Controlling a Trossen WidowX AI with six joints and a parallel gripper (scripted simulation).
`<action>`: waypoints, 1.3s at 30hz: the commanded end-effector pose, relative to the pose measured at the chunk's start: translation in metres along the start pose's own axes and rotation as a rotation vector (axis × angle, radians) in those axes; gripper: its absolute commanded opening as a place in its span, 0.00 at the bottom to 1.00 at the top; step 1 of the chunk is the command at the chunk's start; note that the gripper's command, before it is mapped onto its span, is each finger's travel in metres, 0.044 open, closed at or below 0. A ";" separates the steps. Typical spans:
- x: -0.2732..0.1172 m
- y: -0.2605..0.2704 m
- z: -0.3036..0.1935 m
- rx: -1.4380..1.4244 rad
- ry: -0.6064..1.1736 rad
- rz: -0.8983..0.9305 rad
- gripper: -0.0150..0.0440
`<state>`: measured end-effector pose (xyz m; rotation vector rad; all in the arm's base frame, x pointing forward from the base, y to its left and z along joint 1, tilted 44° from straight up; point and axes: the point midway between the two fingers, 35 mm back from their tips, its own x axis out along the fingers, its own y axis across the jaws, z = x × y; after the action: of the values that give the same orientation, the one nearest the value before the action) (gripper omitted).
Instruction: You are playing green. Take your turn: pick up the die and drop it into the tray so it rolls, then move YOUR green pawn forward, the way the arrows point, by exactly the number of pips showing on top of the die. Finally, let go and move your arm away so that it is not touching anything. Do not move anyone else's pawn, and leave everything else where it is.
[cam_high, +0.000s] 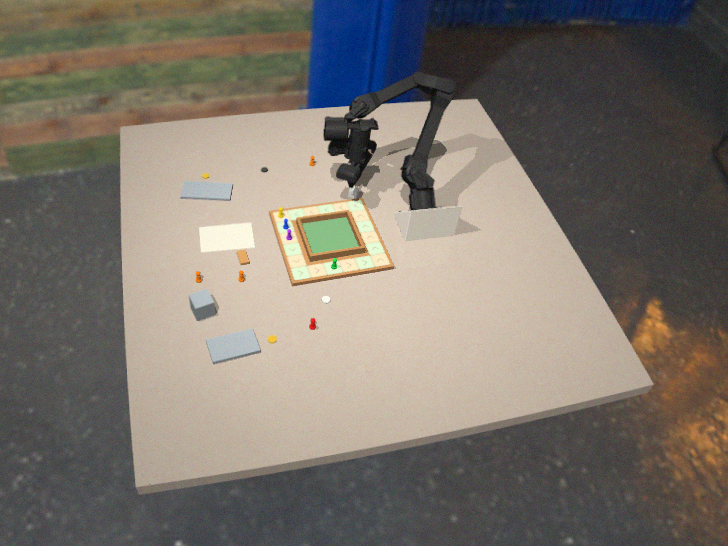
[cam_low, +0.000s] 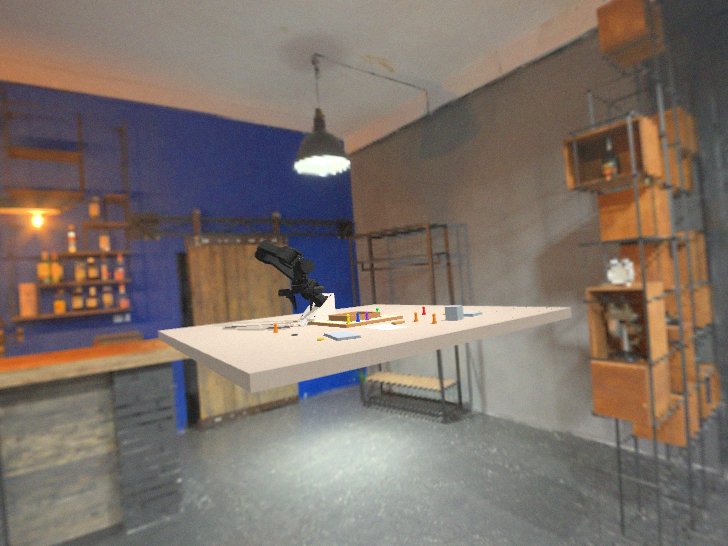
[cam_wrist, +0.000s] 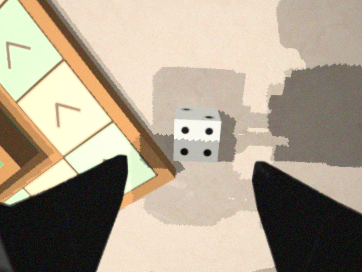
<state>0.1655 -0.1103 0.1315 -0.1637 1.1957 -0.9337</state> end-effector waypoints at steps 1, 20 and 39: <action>0.008 -0.002 -0.002 -0.009 0.002 -0.011 0.72; 0.039 -0.002 -0.001 -0.008 0.002 -0.011 0.72; 0.048 -0.003 -0.002 -0.008 0.000 -0.013 0.39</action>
<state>0.1655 -0.1452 0.0998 -0.1764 1.1950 -0.9448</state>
